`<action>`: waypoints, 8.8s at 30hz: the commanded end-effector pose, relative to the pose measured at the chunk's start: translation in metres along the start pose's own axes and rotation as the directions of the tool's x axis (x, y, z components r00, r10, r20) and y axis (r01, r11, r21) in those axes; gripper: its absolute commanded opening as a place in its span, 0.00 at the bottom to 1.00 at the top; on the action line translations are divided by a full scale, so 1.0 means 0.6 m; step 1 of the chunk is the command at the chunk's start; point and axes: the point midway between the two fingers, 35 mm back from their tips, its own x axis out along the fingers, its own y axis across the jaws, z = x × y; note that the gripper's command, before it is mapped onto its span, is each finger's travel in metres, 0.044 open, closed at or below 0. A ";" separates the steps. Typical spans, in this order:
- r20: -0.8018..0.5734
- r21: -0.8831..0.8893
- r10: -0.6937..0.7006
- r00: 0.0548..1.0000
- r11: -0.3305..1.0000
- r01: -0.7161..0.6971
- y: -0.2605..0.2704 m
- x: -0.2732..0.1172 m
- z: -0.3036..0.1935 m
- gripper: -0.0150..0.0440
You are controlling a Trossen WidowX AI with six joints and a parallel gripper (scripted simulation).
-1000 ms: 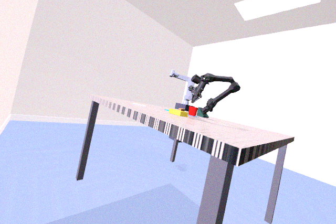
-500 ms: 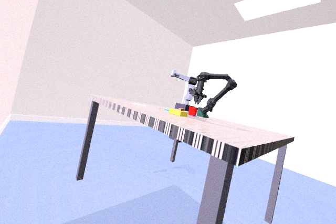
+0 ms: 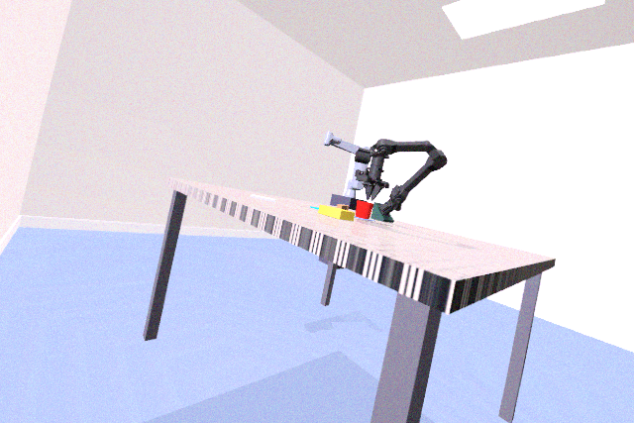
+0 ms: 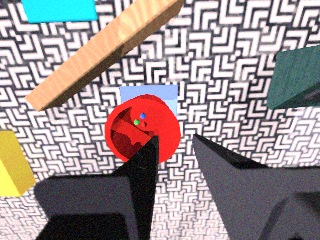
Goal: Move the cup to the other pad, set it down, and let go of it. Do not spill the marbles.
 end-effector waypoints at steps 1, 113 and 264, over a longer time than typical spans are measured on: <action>-0.005 0.004 0.002 1.000 1.000 -0.002 0.000 0.014 -0.001 0.50; -0.007 0.003 0.004 1.000 1.000 -0.004 0.028 -0.027 0.035 0.25; 0.005 -0.009 0.005 1.000 1.000 -0.005 0.154 0.068 0.261 0.34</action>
